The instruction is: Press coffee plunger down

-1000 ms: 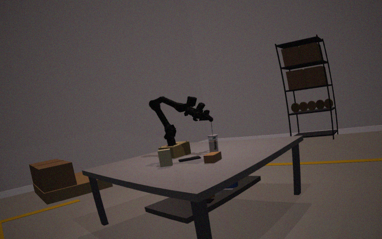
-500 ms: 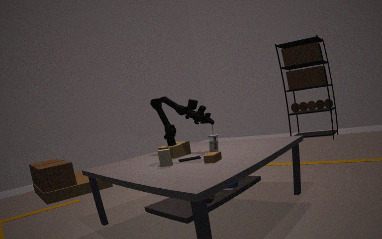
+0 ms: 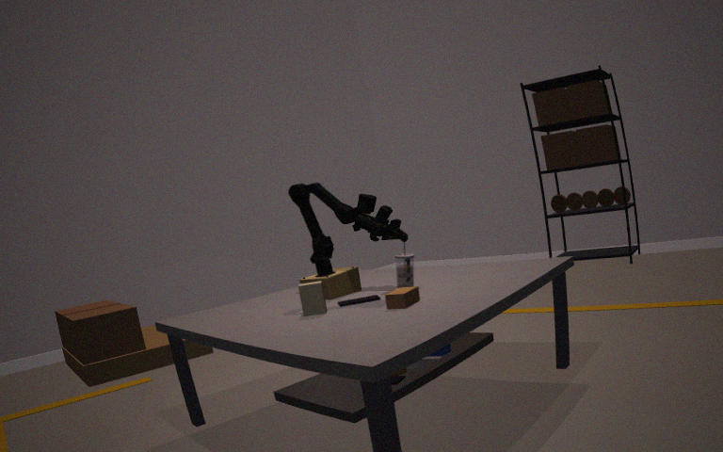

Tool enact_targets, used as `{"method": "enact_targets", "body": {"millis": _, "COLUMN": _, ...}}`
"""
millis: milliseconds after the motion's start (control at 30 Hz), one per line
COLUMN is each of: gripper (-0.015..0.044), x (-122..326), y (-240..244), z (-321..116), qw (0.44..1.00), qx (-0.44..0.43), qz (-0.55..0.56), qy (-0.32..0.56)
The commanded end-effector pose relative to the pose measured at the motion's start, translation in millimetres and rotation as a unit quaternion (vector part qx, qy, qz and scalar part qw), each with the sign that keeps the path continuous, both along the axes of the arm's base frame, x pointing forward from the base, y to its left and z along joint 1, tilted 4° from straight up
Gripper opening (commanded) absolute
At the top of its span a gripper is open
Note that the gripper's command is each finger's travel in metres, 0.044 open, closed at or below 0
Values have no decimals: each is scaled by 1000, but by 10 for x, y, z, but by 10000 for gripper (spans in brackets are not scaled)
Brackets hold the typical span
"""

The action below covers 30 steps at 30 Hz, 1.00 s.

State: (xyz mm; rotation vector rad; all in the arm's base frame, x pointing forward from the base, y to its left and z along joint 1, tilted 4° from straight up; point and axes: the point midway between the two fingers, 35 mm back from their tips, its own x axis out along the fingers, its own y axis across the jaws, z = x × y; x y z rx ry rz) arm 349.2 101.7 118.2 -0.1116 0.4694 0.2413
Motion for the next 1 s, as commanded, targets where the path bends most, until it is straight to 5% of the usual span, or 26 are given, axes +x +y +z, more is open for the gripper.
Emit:
{"method": "enact_targets", "body": {"millis": 0, "gripper": 117, "x": -65, "y": -31, "z": -288, "qw": 999, "qx": -12, "qz": 2, "qy": 34}}
{"method": "enact_targets", "body": {"millis": 967, "gripper": 117, "x": 105, "y": 5, "z": -359, "qw": 999, "qx": -12, "qz": 1, "qy": 33}}
